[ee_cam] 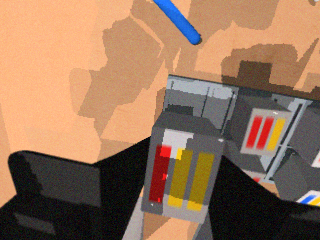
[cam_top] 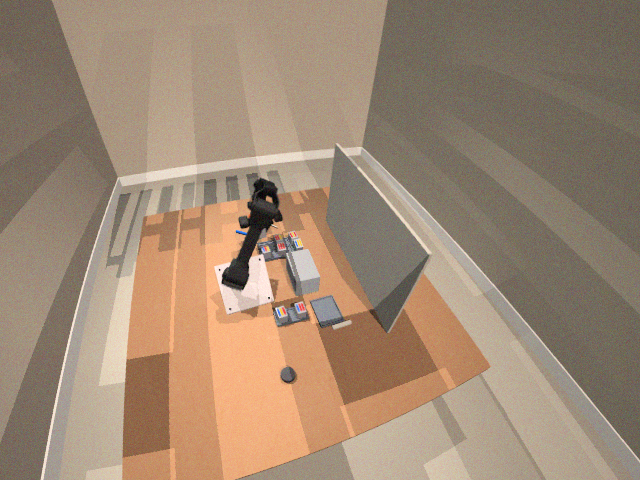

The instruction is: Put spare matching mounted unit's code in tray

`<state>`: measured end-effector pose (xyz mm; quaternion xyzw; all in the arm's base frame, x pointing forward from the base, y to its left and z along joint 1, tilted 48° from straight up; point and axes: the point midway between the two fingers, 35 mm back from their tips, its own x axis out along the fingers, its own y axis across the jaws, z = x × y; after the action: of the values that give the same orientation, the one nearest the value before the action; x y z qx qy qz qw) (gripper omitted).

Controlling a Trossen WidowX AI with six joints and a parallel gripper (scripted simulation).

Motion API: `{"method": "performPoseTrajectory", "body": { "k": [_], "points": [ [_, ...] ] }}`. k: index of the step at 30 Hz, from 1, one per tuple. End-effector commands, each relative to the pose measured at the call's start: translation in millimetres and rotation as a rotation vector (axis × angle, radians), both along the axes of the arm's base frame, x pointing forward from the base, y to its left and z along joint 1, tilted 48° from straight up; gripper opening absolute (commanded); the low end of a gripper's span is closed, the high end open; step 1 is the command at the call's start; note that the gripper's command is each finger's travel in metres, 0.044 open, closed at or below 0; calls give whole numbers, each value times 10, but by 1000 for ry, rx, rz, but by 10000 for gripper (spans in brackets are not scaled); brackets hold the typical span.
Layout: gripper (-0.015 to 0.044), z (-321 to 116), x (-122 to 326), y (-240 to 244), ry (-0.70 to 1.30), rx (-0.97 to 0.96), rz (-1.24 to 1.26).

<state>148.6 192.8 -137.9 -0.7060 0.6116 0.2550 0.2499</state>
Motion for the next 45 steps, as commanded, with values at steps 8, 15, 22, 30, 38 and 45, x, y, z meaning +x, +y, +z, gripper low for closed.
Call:
{"method": "performPoseTrajectory", "body": {
  "k": [8,15,22,30,38,45],
  "points": [
    [0,376,-84,491,-7,25,-3],
    [0,434,-103,546,-7,26,-4],
    [0,607,143,520,-44,98,-69],
    [0,993,565,387,-21,136,-72],
    [0,1420,967,126,-9,169,-78],
    [0,1800,1295,-162,-13,171,-49]
  ]
}}
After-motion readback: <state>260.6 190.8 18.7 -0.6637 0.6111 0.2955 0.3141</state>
